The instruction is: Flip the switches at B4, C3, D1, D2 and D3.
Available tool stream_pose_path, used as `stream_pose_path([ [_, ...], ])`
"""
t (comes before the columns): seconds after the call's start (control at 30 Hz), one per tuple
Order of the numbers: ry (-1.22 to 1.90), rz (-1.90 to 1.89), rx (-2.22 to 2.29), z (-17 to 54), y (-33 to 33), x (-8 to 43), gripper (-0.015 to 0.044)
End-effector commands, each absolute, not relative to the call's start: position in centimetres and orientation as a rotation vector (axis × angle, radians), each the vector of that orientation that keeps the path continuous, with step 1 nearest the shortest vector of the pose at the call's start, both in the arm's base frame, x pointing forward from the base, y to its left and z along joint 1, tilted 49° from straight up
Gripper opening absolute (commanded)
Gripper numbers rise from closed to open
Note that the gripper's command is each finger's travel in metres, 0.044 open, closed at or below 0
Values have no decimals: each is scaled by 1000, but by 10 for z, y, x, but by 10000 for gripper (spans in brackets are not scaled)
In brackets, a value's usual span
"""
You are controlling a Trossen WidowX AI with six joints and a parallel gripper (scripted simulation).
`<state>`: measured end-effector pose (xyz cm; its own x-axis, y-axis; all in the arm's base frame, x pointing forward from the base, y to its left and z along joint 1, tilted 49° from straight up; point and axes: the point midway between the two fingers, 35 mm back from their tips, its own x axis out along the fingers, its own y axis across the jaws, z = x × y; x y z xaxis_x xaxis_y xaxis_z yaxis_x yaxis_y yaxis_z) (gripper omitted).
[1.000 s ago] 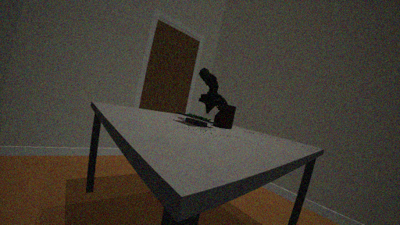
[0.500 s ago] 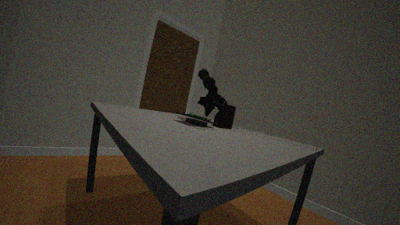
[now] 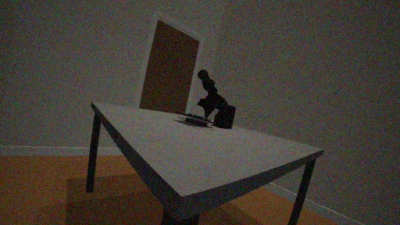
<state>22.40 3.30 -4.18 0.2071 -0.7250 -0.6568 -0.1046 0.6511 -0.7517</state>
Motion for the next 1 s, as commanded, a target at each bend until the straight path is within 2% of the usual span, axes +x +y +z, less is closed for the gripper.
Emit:
stream_pose_path([
  [0.0, 1315, -499, -794, -42, 32, 224, 0],
  [0.97, 1315, -499, -794, -44, 30, 224, 0],
])
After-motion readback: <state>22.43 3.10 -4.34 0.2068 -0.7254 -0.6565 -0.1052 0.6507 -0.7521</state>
